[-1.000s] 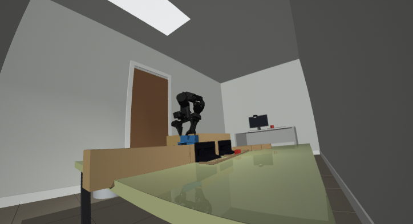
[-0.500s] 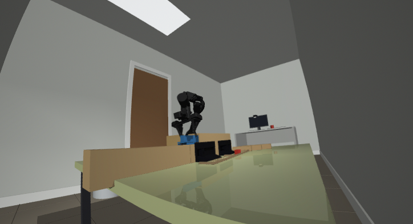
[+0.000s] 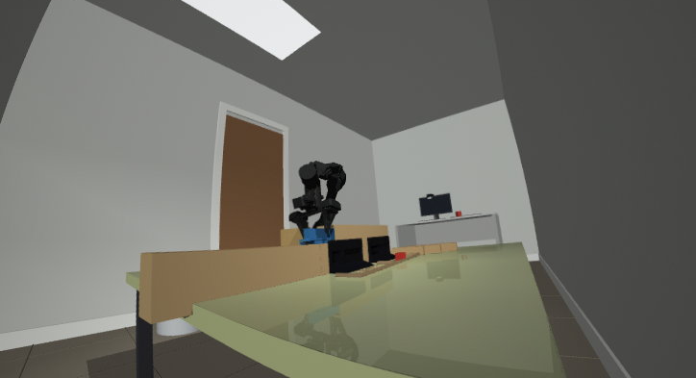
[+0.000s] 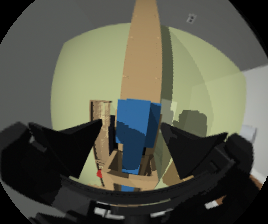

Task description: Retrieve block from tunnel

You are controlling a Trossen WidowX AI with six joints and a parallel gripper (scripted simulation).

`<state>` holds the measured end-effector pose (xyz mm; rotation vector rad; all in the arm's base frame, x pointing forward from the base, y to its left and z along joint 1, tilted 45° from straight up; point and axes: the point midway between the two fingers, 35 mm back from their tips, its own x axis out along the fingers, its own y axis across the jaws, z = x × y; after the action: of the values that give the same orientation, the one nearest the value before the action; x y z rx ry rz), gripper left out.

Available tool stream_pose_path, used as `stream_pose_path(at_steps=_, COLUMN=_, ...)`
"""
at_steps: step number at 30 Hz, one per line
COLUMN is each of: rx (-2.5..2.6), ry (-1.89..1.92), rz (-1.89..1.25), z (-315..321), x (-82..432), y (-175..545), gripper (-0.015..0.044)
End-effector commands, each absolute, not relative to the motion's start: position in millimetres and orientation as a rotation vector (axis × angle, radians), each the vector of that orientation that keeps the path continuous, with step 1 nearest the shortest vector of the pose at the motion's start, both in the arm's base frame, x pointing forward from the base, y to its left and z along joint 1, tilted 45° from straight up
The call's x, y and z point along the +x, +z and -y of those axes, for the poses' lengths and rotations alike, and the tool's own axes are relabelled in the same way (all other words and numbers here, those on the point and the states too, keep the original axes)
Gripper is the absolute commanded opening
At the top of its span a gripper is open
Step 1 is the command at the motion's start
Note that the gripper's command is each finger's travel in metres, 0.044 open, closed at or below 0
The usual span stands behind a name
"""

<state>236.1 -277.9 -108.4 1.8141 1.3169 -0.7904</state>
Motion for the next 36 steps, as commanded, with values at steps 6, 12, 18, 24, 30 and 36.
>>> stream_pose_path(at_steps=6, rx=1.814, ry=-0.790, rz=-1.317, z=278, x=236, y=-108, gripper=0.0302)
stream_pose_path(at_steps=12, rx=1.814, ry=-0.790, rz=-1.317, z=278, x=236, y=-108, gripper=0.0262)
stream_pose_path(at_steps=18, rx=1.814, ry=-0.790, rz=-1.317, z=278, x=236, y=-108, gripper=0.0222)
stream_pose_path(at_steps=24, rx=1.815, ry=-0.790, rz=-1.317, z=276, x=236, y=-106, gripper=0.0123)
stream_pose_path(at_steps=30, rx=1.818, ry=-0.790, rz=-1.318, z=263, x=238, y=-96, gripper=0.0000)
stream_pose_path(at_steps=36, rx=1.821, ry=-0.789, rz=-1.320, z=247, x=239, y=-85, gripper=0.0000)
